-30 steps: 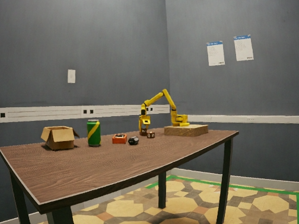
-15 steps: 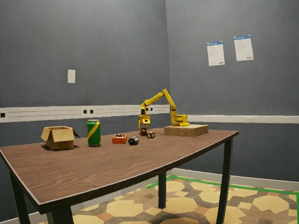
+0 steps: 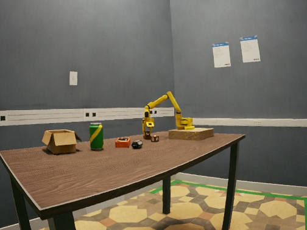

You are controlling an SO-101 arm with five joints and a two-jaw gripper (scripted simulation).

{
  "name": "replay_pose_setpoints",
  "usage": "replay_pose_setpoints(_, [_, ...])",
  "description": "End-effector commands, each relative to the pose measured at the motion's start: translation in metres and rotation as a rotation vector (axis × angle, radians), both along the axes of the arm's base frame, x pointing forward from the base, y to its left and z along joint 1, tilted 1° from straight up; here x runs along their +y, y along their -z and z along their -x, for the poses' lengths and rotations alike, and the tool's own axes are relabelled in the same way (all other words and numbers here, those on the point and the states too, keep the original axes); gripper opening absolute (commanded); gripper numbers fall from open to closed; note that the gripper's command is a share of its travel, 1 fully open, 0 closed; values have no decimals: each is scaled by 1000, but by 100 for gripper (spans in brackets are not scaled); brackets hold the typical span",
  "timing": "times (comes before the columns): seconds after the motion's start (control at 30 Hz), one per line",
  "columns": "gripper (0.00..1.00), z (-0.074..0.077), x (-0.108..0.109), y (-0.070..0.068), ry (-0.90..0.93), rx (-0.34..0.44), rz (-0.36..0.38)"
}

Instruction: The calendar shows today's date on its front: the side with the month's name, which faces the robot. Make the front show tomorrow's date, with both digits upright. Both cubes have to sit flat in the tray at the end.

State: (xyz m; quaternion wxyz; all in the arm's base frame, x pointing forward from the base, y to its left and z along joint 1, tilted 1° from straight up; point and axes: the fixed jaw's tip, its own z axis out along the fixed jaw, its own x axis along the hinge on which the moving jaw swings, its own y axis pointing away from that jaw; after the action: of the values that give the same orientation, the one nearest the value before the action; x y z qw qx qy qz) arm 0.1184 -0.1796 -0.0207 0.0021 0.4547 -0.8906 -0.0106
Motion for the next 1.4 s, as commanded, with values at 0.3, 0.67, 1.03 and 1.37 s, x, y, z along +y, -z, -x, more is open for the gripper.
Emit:
replay_pose_setpoints(0.3, [0, -3, -1, -3, -2, -5, 4])
replay_pose_setpoints(0.67, [0, -3, -2, -6, -2, -5, 4])
replay_pose_setpoints(1.03, [0, -3, -2, -7, -2, -5, 4])
replay_pose_setpoints(1.37, [0, -4, -2, -9, -2, -5, 4])
